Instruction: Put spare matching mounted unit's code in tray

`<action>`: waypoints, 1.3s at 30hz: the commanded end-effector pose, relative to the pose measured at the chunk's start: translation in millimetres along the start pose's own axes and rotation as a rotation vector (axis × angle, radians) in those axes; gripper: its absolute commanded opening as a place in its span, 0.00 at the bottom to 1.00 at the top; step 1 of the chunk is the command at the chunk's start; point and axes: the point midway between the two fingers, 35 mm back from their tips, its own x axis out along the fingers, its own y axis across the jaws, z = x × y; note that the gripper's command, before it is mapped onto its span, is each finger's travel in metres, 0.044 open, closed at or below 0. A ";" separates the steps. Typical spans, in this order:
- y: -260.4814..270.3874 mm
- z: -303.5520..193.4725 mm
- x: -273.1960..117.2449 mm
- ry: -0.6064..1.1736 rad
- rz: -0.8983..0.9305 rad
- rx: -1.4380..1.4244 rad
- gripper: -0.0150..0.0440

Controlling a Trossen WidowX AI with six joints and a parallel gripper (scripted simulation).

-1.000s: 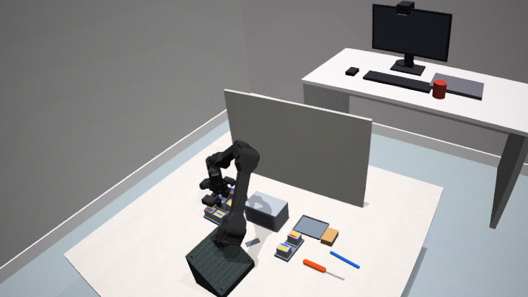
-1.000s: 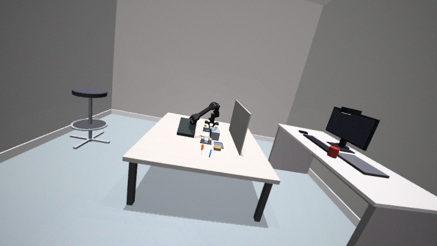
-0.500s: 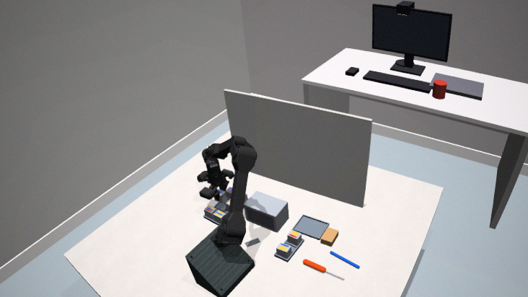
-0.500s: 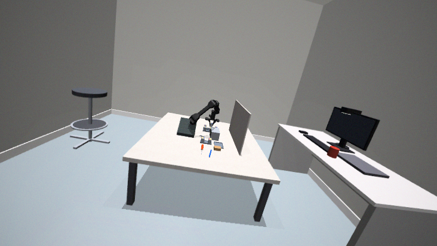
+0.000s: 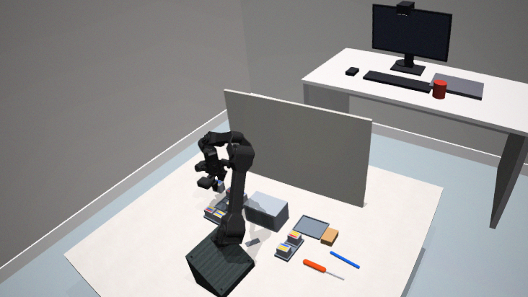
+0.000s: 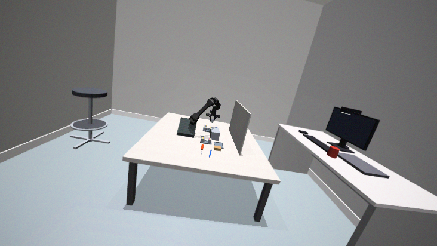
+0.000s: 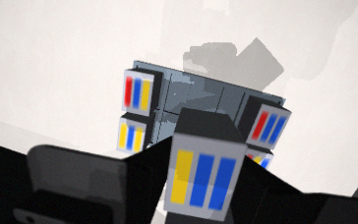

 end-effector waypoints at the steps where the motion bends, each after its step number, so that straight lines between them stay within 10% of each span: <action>1: -1.7 -2.1 -34.8 -0.017 -0.008 0.012 0.25; 39: -96.5 -260.4 -57.2 -0.070 -0.030 0.006 0.25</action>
